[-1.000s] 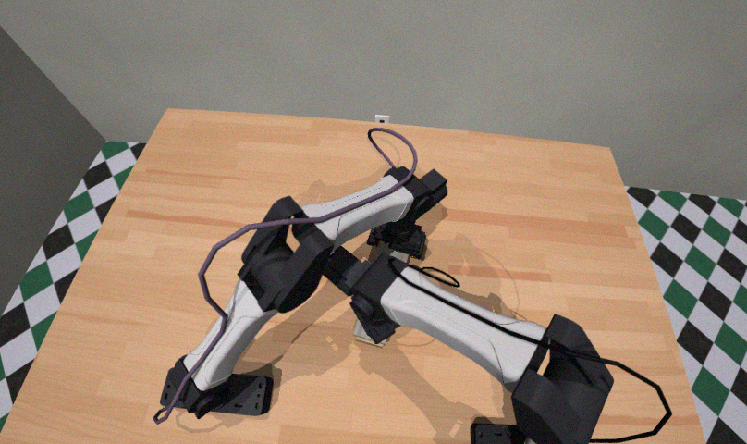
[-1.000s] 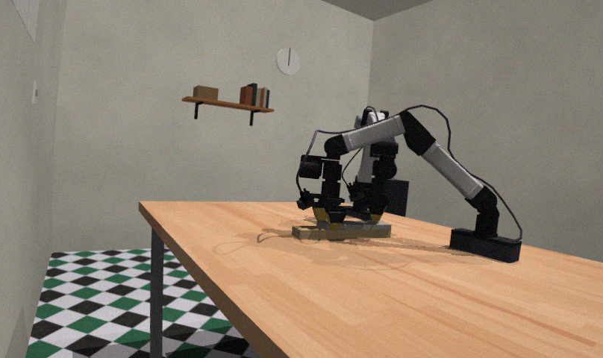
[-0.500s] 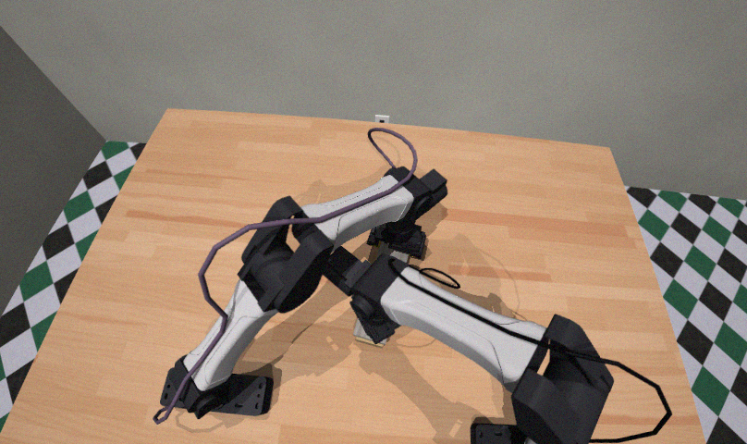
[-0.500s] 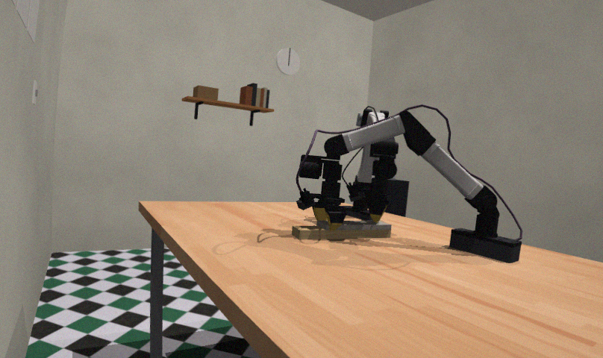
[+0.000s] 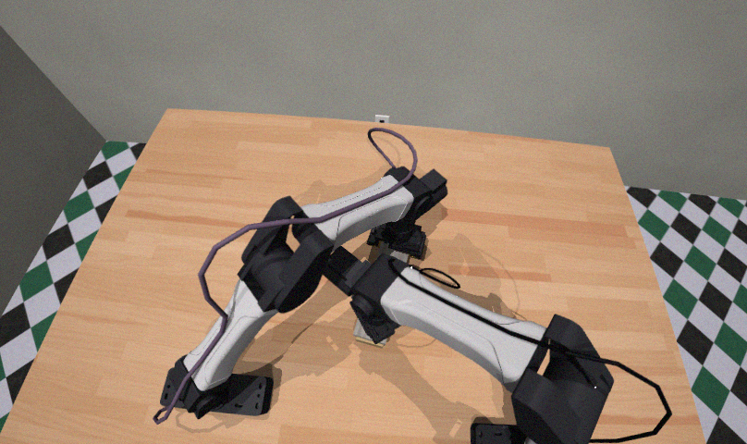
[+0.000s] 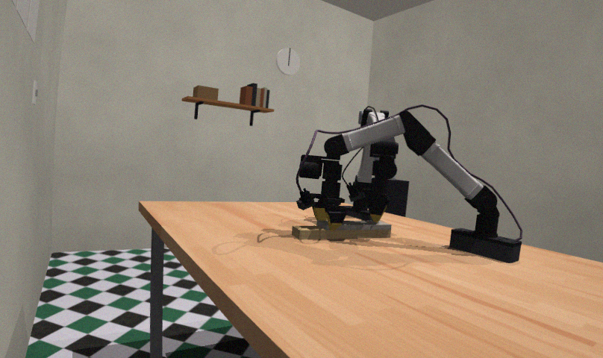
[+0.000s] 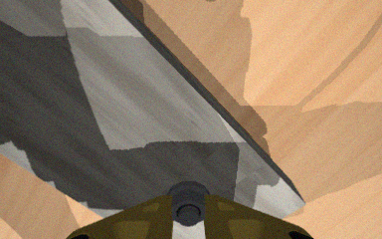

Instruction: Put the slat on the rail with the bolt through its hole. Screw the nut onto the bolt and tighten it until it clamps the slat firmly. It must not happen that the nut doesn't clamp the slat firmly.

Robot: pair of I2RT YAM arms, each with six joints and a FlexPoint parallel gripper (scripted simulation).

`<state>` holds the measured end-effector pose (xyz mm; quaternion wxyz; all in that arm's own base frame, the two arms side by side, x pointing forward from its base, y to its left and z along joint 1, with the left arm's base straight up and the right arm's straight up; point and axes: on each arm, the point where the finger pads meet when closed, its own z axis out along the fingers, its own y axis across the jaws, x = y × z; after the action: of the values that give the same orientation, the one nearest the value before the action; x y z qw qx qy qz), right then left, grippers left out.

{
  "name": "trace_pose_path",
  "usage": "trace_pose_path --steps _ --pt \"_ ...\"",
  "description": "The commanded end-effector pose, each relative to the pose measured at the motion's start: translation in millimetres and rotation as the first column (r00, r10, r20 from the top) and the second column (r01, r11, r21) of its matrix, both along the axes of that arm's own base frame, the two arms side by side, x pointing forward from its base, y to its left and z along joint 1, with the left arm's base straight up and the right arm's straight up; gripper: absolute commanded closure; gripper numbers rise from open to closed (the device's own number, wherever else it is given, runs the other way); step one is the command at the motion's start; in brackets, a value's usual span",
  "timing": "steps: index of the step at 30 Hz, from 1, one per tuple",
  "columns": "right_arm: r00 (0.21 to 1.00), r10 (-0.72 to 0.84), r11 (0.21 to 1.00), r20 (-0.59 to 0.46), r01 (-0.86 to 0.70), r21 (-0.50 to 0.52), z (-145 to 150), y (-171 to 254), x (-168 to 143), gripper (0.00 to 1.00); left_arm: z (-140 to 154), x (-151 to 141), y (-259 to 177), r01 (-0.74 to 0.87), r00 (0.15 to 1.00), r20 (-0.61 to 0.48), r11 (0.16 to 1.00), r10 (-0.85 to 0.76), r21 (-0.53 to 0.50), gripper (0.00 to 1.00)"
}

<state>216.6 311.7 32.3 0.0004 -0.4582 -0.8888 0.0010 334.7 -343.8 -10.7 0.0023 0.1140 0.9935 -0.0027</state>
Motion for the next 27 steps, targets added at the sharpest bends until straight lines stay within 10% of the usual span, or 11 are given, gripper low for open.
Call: trace_pose_path --steps 1,2,19,27 --pt "1.0 -0.003 1.0 0.011 0.003 0.012 4.5 2.0 2.4 0.75 6.9 3.3 -1.5 0.005 1.0 0.015 1.0 -0.005 -0.012 0.33" --pt "1.0 -0.003 1.0 0.011 0.003 0.012 4.5 2.0 2.4 0.64 6.9 3.3 -1.5 0.005 1.0 0.015 1.0 -0.005 -0.012 0.33" --pt "1.0 0.018 1.0 0.011 -0.018 0.012 4.7 2.0 2.3 0.64 6.9 3.3 -1.5 0.005 1.0 0.015 1.0 -0.005 -0.012 0.33" --pt "0.829 0.56 0.829 0.02 -0.56 0.008 11.3 2.8 2.9 0.64 6.9 3.3 -1.5 0.005 1.0 0.015 1.0 -0.005 -0.012 0.33"
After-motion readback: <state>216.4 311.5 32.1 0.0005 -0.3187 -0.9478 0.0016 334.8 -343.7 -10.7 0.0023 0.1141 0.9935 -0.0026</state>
